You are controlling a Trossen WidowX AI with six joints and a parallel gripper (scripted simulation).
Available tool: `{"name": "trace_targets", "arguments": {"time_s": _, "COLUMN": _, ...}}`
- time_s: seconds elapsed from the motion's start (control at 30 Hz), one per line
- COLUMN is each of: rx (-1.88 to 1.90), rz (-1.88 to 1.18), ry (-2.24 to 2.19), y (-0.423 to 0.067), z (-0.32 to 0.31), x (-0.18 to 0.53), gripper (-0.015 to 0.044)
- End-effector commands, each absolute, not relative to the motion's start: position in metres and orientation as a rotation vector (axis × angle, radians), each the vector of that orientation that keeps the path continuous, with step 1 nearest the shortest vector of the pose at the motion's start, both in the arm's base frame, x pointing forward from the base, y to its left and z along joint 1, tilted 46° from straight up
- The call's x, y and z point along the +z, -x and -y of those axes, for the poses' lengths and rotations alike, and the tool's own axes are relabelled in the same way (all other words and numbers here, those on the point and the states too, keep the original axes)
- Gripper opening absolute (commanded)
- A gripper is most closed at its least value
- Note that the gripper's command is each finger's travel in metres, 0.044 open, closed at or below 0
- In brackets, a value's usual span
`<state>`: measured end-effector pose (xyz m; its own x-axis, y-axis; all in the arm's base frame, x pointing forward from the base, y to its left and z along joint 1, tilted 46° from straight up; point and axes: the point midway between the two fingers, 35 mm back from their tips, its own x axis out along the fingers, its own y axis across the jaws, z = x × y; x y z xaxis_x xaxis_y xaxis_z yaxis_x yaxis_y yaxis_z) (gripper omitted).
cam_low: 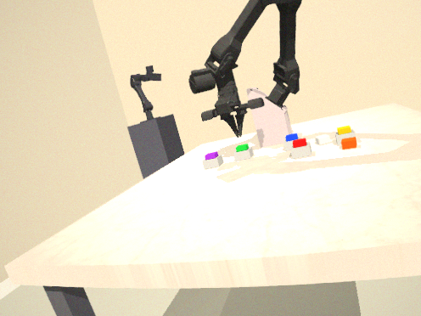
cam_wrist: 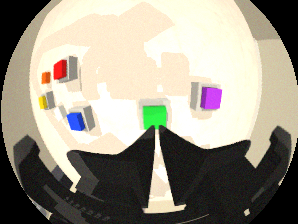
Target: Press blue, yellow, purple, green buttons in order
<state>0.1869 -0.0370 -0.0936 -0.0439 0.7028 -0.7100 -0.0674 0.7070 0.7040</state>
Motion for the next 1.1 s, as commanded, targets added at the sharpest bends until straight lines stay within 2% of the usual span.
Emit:
{"name": "trace_targets", "arguments": {"time_s": 0.0, "rx": 0.673, "rz": -1.497, "ry": -0.557, "y": -0.186, "z": 0.031, "x": -0.099, "gripper": 0.0020}}
{"name": "trace_targets", "arguments": {"time_s": 1.07, "rx": 0.675, "rz": -1.496, "ry": -0.558, "y": -0.185, "z": 0.012, "x": -0.118, "gripper": 0.0020}}
